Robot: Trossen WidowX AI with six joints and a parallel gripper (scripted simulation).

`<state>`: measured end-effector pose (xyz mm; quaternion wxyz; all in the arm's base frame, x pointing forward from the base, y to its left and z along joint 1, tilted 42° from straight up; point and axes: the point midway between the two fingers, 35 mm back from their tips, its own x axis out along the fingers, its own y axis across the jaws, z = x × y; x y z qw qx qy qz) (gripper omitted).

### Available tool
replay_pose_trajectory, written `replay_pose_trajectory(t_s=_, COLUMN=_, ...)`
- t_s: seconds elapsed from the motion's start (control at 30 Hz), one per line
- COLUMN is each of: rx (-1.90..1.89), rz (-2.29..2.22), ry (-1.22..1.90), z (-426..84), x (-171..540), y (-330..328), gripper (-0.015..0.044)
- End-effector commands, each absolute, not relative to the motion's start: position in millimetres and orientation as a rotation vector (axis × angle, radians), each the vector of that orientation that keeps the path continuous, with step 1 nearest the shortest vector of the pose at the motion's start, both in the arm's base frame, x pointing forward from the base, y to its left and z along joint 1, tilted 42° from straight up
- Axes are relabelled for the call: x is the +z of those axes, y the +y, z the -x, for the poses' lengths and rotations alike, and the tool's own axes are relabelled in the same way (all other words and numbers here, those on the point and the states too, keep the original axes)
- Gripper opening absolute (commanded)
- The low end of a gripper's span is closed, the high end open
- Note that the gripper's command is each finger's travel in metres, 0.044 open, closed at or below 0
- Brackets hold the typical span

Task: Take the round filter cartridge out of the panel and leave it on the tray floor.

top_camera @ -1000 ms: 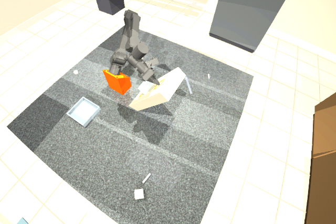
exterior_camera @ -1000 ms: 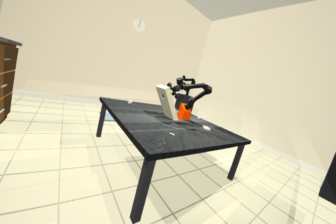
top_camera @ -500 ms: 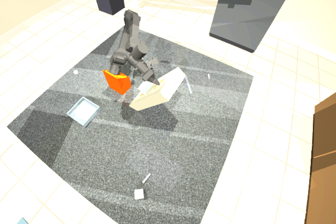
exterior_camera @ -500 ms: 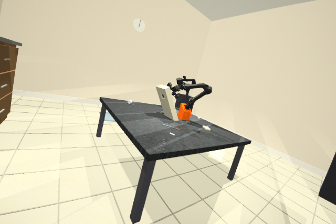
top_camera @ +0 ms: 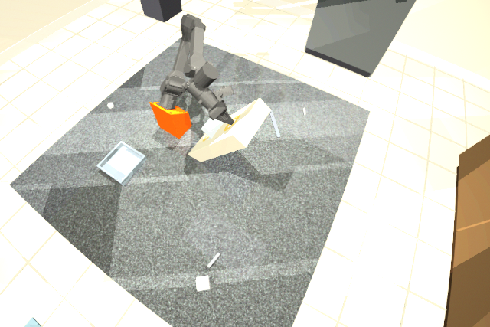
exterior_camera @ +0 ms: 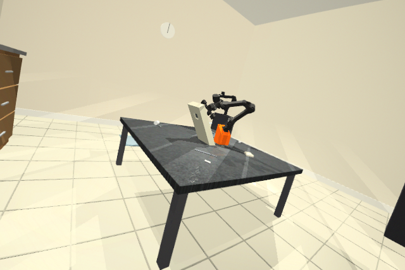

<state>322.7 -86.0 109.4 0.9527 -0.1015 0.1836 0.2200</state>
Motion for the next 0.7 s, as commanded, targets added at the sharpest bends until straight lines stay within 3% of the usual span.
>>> replay_pose_trajectory(t_s=0.0, rx=0.447, rz=0.199, ry=0.383, z=-325.1, x=105.6, y=-84.8, gripper=0.0114)
replay_pose_trajectory(t_s=0.67, rx=0.443, rz=0.200, ry=0.370, z=-325.1, x=108.1, y=-85.8, gripper=0.0101)
